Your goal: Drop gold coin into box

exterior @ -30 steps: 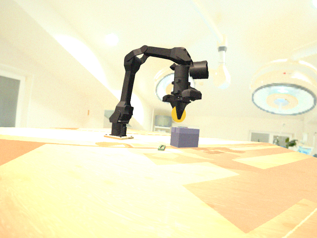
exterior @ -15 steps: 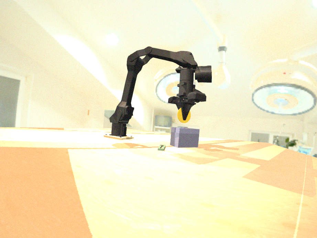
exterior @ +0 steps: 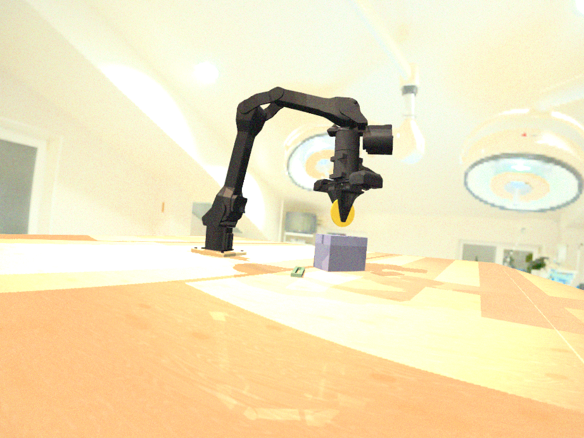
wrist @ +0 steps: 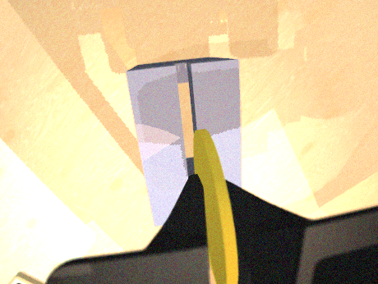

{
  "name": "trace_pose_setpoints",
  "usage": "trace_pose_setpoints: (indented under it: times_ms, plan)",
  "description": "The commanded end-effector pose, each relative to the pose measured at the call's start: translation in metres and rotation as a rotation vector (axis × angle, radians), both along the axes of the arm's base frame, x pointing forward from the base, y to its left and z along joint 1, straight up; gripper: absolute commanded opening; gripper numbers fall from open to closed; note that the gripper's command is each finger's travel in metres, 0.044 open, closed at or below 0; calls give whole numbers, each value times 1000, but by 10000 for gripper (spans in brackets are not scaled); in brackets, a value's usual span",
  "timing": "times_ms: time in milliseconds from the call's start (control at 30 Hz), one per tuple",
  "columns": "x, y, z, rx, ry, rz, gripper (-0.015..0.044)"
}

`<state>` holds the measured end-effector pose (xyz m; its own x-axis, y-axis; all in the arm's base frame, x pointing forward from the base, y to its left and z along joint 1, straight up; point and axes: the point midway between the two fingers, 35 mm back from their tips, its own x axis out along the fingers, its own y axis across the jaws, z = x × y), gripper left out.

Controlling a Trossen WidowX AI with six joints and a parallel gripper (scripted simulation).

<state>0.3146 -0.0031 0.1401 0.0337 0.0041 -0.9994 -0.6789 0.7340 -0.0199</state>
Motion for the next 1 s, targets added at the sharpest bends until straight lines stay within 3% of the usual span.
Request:
trace_pose_setpoints:
  times_ms: [0, 967]
  plan:
    - [0, 0, 0, 1, -1, 3, 0]
    - [2, 2, -4, 0, 1, 3, 0]
